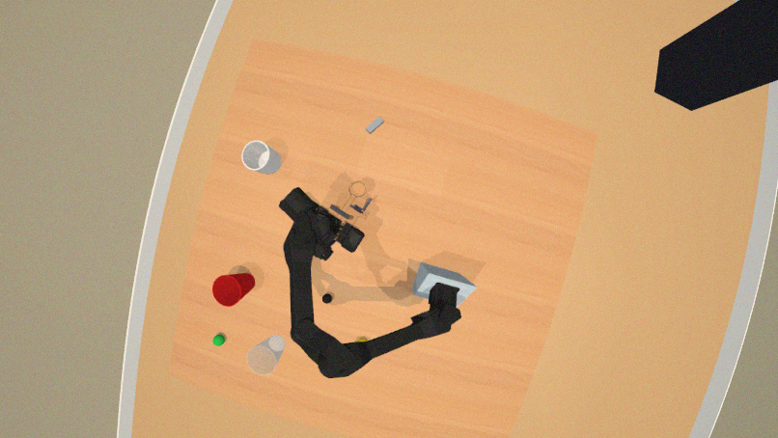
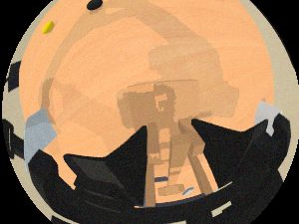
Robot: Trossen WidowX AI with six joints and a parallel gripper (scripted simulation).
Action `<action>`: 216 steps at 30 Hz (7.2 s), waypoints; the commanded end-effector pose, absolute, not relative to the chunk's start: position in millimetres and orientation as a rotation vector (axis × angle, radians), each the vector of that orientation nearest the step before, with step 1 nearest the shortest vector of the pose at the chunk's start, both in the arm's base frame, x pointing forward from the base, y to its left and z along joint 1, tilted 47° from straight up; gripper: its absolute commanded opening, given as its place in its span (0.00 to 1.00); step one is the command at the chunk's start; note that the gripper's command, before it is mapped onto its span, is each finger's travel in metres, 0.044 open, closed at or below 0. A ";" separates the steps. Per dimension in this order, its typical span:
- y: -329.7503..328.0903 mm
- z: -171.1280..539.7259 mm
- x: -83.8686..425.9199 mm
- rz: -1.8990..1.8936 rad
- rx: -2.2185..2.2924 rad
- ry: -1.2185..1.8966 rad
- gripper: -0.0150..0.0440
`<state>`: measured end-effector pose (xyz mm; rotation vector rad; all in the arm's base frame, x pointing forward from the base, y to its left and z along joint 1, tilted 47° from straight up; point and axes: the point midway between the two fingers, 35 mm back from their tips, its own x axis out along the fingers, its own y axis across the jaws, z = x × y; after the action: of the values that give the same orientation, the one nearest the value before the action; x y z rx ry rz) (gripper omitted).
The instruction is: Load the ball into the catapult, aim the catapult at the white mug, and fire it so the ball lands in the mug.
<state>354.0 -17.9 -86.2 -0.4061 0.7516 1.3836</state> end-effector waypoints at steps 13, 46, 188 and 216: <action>-8.1 -95.0 354.0 1.384 -0.405 0.751 0.25; -75.3 -36.2 354.5 1.364 -0.401 0.758 1.00; -16.9 -103.4 371.5 0.977 0.220 1.220 0.25; -91.0 -35.0 369.8 0.972 0.220 1.223 1.00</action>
<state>372.6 -84.0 -46.3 0.2276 1.2162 0.9555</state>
